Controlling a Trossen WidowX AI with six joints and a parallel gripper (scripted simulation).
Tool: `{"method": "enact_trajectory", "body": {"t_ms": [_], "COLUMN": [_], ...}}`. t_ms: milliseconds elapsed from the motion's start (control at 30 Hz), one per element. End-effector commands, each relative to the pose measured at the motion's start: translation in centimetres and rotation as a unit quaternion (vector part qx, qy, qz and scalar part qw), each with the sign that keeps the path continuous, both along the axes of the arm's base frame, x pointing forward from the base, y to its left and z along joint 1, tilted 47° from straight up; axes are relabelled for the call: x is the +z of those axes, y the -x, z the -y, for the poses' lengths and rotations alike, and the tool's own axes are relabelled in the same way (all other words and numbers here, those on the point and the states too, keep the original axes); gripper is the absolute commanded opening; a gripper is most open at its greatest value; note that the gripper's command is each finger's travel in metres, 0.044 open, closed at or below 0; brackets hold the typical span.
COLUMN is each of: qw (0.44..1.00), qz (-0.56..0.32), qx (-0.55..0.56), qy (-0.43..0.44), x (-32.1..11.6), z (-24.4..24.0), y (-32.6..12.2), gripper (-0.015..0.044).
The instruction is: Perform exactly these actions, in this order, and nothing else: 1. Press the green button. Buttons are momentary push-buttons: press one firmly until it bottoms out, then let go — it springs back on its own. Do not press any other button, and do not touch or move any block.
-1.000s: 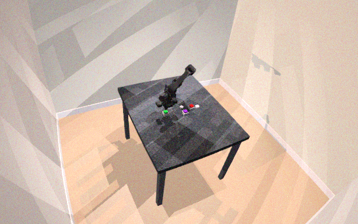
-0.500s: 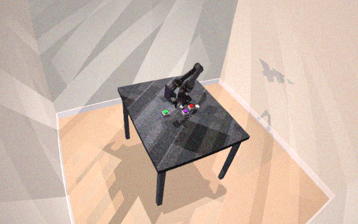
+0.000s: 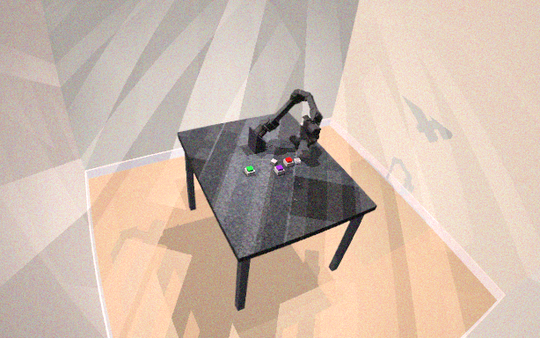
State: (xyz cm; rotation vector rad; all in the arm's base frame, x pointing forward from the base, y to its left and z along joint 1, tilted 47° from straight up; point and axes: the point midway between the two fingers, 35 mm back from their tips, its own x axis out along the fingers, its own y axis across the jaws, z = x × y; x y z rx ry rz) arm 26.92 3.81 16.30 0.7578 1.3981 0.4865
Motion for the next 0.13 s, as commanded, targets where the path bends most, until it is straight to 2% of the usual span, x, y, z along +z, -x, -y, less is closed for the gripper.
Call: {"method": "enact_trajectory", "body": {"t_ms": [0,100], "qw": [1.0,1.0], "qz": [-0.009,-0.009], "qx": [-0.003,-0.003], "qy": [-0.008,-0.008], "x": [1.33,1.33], "z": [-1.21,-1.21], "y": [0.81,0.81], "gripper": [0.04,0.04]}}
